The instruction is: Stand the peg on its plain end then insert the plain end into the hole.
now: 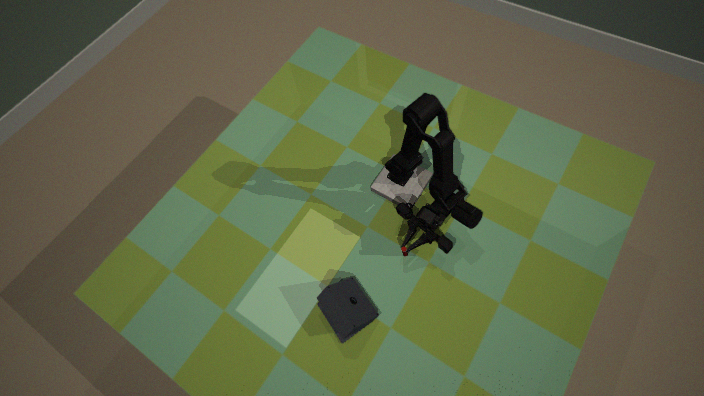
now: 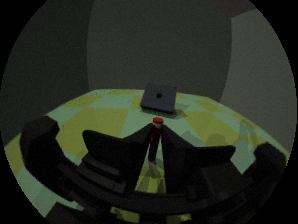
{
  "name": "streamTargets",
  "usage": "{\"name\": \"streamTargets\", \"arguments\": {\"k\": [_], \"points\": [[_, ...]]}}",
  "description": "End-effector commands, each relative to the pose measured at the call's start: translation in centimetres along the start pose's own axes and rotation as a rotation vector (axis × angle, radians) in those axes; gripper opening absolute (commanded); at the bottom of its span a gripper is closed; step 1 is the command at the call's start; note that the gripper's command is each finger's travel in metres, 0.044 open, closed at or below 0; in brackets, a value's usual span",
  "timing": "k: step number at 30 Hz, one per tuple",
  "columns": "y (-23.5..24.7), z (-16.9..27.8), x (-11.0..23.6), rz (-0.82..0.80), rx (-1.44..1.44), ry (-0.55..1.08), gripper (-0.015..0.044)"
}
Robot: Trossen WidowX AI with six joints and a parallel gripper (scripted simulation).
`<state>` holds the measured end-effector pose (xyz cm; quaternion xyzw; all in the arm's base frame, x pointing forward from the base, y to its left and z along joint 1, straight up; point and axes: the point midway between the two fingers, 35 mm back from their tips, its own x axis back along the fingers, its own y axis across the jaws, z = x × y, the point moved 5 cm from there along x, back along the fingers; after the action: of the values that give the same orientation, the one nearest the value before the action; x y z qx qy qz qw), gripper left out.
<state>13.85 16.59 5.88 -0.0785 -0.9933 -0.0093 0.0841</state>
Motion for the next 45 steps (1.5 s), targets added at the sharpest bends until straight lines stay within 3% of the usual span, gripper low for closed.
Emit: {"name": "streamTargets", "arguments": {"k": [1,45], "points": [[0.0,0.04,0.1,0.0,0.0,0.0,0.005],[-0.38,0.37,1.06,0.003,-0.008,-0.011,0.005]]}}
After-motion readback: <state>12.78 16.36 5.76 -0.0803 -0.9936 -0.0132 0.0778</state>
